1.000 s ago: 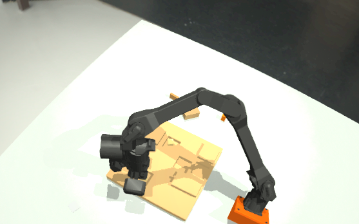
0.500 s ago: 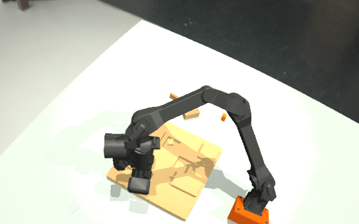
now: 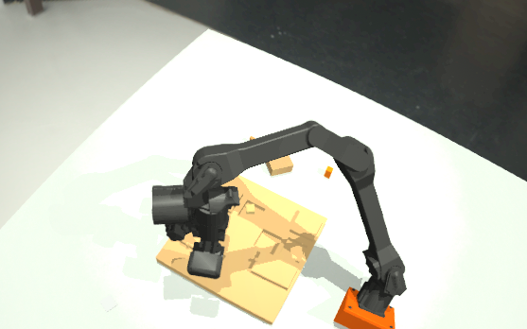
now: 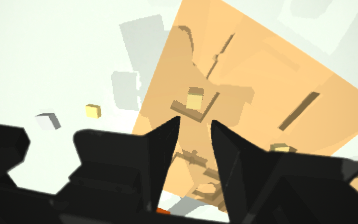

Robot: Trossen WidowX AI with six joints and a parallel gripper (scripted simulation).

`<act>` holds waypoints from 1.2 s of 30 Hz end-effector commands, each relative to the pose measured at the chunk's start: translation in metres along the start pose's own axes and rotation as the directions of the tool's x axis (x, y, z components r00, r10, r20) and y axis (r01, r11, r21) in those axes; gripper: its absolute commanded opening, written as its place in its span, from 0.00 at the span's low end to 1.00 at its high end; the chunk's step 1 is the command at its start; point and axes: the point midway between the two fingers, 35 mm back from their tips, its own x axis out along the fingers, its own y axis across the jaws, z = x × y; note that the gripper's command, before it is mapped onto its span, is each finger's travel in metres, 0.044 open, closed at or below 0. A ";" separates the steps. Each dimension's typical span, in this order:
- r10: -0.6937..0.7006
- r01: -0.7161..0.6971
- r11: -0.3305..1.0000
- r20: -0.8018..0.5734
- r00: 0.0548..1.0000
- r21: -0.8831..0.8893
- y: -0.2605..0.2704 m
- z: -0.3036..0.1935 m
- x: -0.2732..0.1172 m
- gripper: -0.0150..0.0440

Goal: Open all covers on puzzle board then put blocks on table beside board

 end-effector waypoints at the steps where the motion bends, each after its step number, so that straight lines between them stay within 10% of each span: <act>1: 0.006 -0.006 1.000 -0.003 1.000 0.007 -0.001 0.000 0.006 0.50; 36: 0.005 -0.005 1.000 -0.003 1.000 0.007 -0.002 -0.001 0.032 0.50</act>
